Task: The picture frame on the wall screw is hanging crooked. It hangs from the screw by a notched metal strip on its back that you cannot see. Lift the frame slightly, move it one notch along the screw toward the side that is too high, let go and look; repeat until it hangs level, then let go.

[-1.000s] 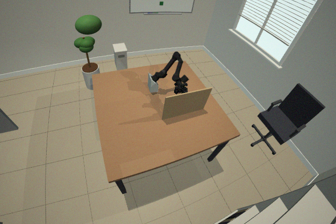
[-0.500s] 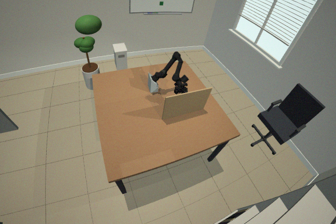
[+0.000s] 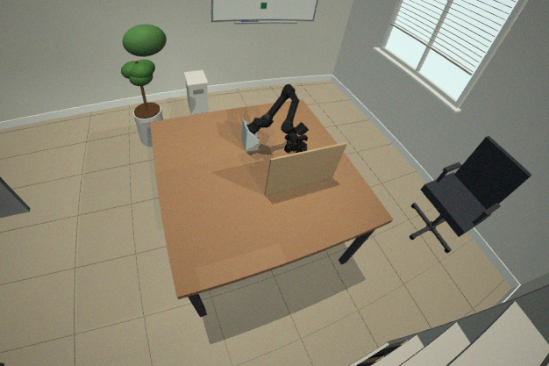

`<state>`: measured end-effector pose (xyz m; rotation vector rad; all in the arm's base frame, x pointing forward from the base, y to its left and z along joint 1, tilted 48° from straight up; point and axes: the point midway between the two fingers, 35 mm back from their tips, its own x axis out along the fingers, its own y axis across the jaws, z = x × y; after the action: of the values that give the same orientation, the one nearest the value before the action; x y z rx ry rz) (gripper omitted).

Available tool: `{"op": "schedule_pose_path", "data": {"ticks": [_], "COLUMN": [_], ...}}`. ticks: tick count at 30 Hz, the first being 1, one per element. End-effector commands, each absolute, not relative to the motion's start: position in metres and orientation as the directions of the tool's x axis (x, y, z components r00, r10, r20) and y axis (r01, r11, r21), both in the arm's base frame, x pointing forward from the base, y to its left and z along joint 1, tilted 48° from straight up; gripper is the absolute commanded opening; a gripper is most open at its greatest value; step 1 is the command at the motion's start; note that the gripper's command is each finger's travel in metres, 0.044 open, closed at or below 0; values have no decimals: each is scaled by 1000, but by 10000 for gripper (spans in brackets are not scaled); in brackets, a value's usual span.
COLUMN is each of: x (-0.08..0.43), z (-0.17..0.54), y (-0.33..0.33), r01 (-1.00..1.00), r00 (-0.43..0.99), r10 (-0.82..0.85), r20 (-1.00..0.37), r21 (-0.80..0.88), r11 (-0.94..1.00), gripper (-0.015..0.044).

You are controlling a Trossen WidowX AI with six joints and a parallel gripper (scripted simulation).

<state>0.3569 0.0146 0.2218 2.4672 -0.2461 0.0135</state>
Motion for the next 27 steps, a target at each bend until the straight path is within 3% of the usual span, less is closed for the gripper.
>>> {"op": "schedule_pose_path", "data": {"ticks": [1,15,25,27], "x": [357,357,357,357], "z": [222,222,222,222], "y": [15,15,15,15], "r01": [-180,-175,-175,-175], "r00": [982,982,982,982], "r10": [-174,-174,-174,-174], "r20": [71,71,70,70], "r21": [623,686,671,671], "r11": [-761,-706,-721,-721], "gripper": [0,0,260,260]}}
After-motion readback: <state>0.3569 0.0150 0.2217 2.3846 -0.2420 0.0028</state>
